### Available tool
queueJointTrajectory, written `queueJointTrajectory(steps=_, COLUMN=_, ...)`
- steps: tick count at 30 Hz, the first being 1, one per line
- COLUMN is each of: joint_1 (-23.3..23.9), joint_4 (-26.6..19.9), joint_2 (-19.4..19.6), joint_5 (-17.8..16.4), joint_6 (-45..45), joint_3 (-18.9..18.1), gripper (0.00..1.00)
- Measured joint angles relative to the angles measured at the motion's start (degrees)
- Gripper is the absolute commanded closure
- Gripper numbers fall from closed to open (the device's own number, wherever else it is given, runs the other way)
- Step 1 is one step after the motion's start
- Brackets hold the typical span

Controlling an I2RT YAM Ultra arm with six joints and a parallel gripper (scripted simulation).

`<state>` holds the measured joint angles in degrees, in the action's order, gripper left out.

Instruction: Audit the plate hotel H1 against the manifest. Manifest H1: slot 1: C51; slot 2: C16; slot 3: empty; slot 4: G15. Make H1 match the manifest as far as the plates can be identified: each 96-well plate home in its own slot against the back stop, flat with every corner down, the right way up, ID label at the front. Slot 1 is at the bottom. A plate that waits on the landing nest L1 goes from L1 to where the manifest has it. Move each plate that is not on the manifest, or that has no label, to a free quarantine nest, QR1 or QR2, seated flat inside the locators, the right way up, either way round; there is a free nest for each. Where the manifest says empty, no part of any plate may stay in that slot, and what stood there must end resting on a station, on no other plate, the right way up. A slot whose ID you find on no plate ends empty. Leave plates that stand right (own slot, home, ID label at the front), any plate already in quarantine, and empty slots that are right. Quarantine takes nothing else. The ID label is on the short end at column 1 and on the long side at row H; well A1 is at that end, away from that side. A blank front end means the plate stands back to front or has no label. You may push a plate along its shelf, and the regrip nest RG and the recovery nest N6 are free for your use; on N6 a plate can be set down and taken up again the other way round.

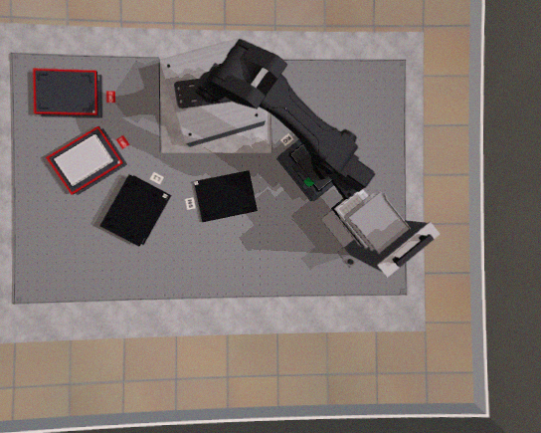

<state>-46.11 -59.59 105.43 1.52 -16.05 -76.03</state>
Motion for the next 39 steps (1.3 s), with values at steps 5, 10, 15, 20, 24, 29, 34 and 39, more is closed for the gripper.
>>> queueJointTrajectory(steps=5, joint_1=0.0, joint_4=0.6, joint_2=0.0, joint_5=0.0, joint_6=0.0, joint_3=0.3, gripper=0.14)
queueJointTrajectory(steps=10, joint_1=0.0, joint_4=1.2, joint_2=0.2, joint_5=0.0, joint_6=0.0, joint_3=0.9, gripper=0.14)
queueJointTrajectory(steps=15, joint_1=0.0, joint_4=1.9, joint_2=0.5, joint_5=0.0, joint_6=0.0, joint_3=1.3, gripper=0.14)
queueJointTrajectory(steps=20, joint_1=0.0, joint_4=2.5, joint_2=0.6, joint_5=0.0, joint_6=0.0, joint_3=1.6, gripper=0.14)
queueJointTrajectory(steps=24, joint_1=0.0, joint_4=3.0, joint_2=0.8, joint_5=0.0, joint_6=0.0, joint_3=2.0, gripper=0.14)
queueJointTrajectory(steps=29, joint_1=0.0, joint_4=3.7, joint_2=1.0, joint_5=0.0, joint_6=0.1, joint_3=2.5, gripper=0.14)
queueJointTrajectory(steps=34, joint_1=0.0, joint_4=4.3, joint_2=1.3, joint_5=0.0, joint_6=0.1, joint_3=2.9, gripper=0.14)
queueJointTrajectory(steps=39, joint_1=0.1, joint_4=5.0, joint_2=1.5, joint_5=0.0, joint_6=0.1, joint_3=3.2, gripper=0.14)
